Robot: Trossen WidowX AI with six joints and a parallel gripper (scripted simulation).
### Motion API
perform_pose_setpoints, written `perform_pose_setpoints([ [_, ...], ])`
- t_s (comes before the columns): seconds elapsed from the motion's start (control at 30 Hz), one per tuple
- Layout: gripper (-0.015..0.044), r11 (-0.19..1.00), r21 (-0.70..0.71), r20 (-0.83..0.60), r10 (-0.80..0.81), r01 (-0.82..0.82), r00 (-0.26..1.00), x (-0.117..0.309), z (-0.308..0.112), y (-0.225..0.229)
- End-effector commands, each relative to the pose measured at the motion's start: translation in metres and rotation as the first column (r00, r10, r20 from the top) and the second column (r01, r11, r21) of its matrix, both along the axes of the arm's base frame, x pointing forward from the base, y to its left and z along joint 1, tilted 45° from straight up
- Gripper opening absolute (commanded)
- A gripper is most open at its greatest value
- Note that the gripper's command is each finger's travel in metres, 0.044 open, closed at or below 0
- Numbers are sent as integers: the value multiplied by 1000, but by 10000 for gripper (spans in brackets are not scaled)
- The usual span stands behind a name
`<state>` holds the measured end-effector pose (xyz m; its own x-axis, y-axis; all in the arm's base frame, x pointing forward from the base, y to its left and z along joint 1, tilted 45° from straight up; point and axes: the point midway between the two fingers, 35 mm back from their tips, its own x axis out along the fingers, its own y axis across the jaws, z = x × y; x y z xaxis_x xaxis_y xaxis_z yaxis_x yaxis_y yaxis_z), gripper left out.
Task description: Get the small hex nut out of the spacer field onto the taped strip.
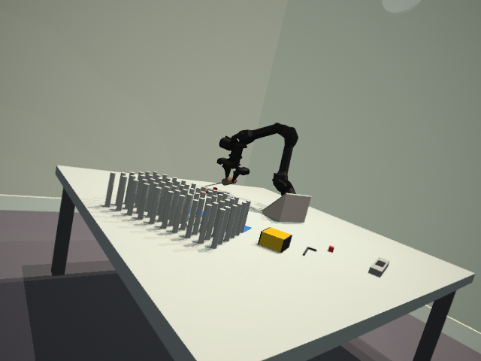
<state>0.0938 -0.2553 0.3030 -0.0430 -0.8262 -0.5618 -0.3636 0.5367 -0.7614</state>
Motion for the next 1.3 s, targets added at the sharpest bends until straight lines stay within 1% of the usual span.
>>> perform_pose_setpoints([
  [0.0, 0, 997, -8, 141, -72, 74, 987, -2, -1, 2],
  [0.27, 0, 975, 8, 364, -212, 224, 907, -9, 0, 0],
  [0.57, 0, 931, 70, 592, -328, 359, 736, -13, 0, 0],
  [0.93, 0, 862, 199, 799, -418, 467, 432, -16, -3, 1],
  [1.27, 0, 791, 347, 885, -454, 504, 102, -18, -5, 3],
])
